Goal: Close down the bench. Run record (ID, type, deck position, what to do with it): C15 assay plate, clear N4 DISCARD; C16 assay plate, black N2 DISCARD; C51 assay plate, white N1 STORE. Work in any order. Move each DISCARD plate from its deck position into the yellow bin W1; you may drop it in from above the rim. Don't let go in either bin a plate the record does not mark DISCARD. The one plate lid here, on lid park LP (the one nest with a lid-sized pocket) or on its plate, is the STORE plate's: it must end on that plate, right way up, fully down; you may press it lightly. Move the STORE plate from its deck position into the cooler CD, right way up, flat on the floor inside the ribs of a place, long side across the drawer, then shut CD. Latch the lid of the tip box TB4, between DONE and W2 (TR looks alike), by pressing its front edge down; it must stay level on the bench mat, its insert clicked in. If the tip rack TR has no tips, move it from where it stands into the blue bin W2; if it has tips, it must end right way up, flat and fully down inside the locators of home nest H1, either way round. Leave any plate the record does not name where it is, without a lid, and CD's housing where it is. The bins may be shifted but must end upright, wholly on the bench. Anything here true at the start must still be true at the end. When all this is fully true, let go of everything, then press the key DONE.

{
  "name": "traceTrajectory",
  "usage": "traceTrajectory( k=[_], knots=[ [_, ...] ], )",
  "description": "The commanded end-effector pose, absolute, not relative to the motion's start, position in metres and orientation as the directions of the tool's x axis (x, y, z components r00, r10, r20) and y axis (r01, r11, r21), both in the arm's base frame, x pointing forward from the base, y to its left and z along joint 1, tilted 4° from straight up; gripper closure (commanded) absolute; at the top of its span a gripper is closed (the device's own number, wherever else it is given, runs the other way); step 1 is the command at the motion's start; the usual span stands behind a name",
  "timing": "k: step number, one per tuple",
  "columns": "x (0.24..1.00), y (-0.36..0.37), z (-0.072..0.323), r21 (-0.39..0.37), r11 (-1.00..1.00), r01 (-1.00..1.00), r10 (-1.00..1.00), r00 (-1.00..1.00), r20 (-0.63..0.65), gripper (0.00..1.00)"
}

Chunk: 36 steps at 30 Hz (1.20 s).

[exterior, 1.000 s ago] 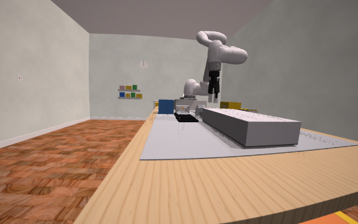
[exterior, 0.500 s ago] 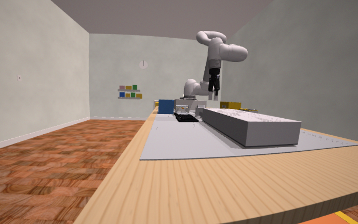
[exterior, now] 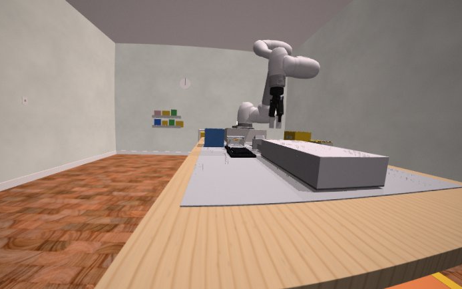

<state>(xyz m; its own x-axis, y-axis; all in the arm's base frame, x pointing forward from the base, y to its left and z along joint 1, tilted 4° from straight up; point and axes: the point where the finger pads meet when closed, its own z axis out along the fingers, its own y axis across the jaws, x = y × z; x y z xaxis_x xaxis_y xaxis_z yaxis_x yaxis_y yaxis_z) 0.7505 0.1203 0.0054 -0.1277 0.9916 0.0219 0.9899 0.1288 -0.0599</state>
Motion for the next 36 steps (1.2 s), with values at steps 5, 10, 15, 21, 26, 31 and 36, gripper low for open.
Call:
traceTrajectory(
  k=[5,10,15,21,26,31,36],
  knots=[
    [0.7521,0.12,0.0089,-0.058,0.128,0.99,0.992,-0.127,0.02,0.34],
    [0.7521,0.12,0.0089,-0.058,0.128,0.99,0.992,-0.127,0.02,0.34],
    [0.7521,0.12,0.0089,-0.058,0.128,0.99,0.992,-0.127,0.02,0.34],
    [0.7521,0.12,0.0089,-0.058,0.128,0.99,0.992,-0.127,0.02,0.34],
    [0.7521,0.12,0.0089,-0.058,0.128,0.99,0.992,-0.127,0.02,0.34],
    [0.7521,0.12,0.0089,-0.058,0.128,0.99,0.992,-0.127,0.02,0.34],
    [0.7521,0.12,0.0089,-0.058,0.128,0.99,0.992,-0.127,0.02,0.34]
  ],
)
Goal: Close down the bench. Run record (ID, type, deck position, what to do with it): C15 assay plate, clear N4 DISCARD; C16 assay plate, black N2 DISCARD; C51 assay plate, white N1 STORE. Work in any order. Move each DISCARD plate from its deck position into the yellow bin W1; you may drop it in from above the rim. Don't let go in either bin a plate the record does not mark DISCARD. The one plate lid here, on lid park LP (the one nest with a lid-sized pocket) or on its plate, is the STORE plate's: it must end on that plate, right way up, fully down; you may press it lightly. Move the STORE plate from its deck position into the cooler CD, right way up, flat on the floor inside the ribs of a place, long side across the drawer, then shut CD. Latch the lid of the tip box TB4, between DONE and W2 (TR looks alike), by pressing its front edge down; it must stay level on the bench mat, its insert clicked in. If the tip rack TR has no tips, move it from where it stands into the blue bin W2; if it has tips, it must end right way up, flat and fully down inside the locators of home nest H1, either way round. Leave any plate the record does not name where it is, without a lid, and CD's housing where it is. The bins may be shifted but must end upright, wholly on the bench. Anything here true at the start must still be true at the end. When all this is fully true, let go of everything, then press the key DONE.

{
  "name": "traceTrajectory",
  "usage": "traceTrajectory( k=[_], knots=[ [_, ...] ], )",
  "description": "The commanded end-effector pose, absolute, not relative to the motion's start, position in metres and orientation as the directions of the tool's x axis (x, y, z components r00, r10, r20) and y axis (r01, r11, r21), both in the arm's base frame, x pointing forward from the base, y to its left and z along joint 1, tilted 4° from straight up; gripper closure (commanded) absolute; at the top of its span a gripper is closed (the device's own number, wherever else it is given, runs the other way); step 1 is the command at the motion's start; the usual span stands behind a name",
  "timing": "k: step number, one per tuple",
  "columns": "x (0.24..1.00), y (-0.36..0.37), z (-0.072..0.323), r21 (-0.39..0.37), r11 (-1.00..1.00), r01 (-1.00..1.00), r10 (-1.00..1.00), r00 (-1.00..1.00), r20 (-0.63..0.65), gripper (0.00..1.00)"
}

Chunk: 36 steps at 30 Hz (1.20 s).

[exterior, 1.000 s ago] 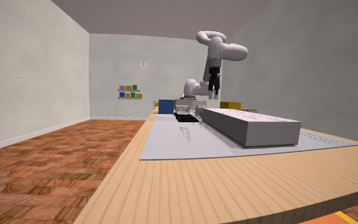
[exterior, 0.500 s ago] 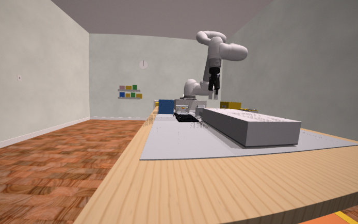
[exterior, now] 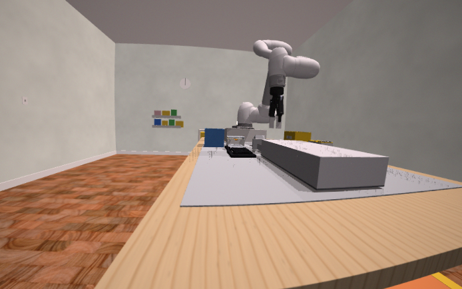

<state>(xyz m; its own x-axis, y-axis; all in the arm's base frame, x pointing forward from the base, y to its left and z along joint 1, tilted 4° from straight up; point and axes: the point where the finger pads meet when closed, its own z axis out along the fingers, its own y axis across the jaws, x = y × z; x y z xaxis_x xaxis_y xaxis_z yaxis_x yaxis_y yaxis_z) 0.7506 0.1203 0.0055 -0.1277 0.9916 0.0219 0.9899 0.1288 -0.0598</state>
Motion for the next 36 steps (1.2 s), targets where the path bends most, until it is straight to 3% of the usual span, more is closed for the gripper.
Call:
traceTrajectory(
  k=[1,32,33,36],
  knots=[
    [0.752,0.12,0.009,-0.058,0.128,0.99,0.992,-0.127,0.02,0.34],
    [0.659,0.104,-0.007,-0.058,0.128,0.99,0.992,-0.127,0.02,0.45],
    [0.655,0.103,-0.008,-0.058,0.128,0.99,0.992,-0.127,0.02,1.0],
    [0.647,0.102,-0.009,-0.058,0.128,0.99,0.992,-0.127,0.02,1.0]
  ],
)
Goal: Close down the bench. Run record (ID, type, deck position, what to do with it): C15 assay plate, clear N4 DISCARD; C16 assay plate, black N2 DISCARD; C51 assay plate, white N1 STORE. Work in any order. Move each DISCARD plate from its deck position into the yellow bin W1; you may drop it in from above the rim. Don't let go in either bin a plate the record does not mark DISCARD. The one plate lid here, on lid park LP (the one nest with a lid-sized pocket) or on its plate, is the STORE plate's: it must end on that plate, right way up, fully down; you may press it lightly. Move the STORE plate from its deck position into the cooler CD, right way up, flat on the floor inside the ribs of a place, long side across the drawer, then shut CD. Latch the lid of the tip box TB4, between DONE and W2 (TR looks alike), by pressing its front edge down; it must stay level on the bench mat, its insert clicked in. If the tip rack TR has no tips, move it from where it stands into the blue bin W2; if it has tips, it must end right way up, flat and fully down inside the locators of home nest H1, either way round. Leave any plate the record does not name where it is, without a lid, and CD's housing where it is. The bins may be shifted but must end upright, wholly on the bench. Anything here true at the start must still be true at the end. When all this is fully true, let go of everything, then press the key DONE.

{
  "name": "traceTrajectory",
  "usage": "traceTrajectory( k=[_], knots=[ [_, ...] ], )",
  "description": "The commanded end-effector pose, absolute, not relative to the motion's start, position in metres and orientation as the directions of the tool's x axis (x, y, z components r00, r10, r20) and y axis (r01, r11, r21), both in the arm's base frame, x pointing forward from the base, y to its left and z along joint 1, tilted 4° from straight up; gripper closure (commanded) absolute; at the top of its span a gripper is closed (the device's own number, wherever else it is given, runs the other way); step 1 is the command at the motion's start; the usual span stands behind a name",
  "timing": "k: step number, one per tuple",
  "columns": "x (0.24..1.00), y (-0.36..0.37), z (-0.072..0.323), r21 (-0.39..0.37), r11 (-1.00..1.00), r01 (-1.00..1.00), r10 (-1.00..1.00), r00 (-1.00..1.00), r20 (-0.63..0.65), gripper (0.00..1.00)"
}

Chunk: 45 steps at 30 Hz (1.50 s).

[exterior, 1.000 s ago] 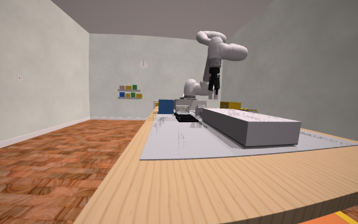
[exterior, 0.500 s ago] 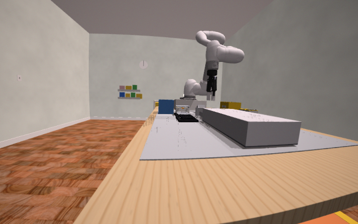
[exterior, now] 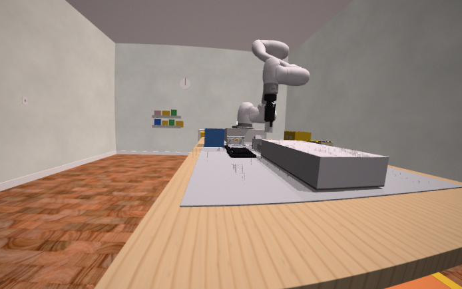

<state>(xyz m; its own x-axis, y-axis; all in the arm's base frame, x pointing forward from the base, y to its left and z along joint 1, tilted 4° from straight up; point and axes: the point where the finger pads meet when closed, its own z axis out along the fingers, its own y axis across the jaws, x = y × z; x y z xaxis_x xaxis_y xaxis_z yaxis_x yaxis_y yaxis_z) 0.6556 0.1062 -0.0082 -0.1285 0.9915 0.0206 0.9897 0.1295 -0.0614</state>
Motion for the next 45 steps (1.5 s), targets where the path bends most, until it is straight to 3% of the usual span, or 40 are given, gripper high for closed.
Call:
traceTrajectory(
  k=[1,15,45],
  knots=[
    [0.647,0.102,-0.009,-0.058,0.128,0.99,0.992,-0.127,0.02,1.0],
    [0.592,0.095,-0.018,-0.058,0.128,0.99,0.992,-0.127,0.02,1.0],
    [0.592,0.095,-0.018,-0.058,0.128,0.99,0.992,-0.127,0.02,1.0]
  ],
)
